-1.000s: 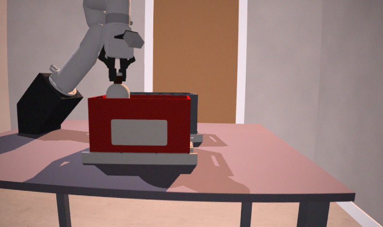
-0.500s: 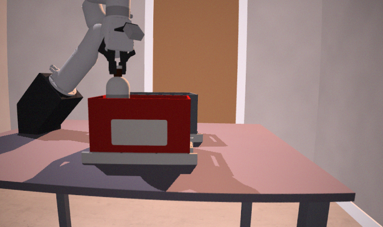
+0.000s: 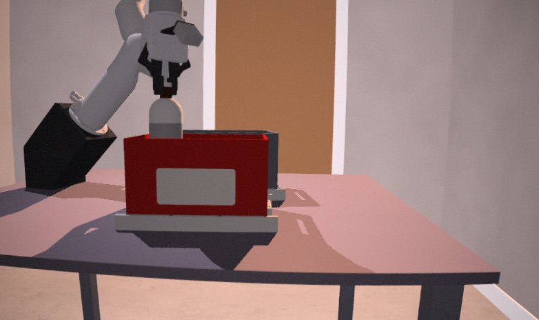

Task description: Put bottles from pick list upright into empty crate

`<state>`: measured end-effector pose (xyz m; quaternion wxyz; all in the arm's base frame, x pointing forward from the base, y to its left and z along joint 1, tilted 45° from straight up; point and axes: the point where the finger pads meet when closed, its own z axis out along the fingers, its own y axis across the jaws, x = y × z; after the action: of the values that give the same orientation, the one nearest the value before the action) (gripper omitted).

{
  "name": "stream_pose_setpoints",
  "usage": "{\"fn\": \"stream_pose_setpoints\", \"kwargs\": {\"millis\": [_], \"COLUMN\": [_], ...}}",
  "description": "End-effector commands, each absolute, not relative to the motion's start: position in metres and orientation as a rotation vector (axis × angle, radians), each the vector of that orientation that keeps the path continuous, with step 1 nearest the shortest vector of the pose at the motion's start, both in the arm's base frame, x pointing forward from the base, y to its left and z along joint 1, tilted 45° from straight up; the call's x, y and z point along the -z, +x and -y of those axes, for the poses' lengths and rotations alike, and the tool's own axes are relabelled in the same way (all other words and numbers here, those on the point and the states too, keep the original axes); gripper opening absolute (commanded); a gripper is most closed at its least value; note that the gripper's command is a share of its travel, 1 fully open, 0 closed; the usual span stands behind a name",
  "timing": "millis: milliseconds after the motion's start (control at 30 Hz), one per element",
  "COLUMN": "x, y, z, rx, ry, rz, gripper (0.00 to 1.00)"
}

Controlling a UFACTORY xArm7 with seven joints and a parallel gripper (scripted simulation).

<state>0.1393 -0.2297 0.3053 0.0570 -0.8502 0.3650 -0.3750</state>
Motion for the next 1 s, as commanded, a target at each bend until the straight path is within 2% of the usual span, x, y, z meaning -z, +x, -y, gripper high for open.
{"fn": "stream_pose_setpoints", "kwargs": {"millis": [0, 967], "x": [-0.313, -0.343], "y": [0.133, 0.104], "z": [0.229, 0.221], "rx": [1.142, 1.142], "ry": [-2.578, -2.578], "rz": [-1.109, -1.109], "gripper": [0.00, 0.00]}}
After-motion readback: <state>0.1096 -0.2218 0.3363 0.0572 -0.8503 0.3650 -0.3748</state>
